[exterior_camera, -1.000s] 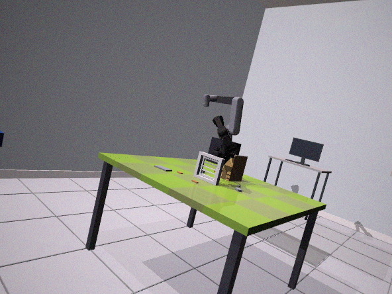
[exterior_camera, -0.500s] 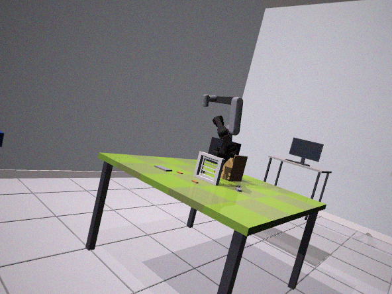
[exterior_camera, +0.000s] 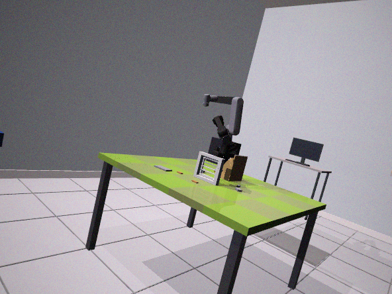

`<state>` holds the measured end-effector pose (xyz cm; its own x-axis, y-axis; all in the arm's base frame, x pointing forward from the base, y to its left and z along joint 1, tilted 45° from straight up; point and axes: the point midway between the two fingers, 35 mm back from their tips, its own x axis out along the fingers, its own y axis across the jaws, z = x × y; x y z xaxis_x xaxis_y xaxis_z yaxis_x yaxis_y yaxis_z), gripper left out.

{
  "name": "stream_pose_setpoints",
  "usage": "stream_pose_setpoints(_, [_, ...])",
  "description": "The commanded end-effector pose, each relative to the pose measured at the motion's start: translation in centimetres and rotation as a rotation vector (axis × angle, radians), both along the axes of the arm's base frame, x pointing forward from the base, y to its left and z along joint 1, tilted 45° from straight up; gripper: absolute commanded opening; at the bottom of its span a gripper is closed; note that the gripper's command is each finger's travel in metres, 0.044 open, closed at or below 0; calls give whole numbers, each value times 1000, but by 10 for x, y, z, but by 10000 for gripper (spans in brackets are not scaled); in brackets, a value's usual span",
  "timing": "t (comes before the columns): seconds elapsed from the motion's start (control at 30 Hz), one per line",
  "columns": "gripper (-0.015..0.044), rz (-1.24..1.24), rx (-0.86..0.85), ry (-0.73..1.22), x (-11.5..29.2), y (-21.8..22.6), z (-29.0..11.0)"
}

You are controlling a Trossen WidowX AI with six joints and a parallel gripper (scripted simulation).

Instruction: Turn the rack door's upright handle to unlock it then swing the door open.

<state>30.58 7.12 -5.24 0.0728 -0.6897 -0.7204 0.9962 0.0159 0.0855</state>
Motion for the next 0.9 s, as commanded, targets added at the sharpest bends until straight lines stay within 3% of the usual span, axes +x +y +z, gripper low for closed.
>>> stream_pose_setpoints(0.0, [27,55,-9,54,-3,-2,1])
stream_pose_setpoints(0.87, [27,451,-50,437,-34,-20,15])
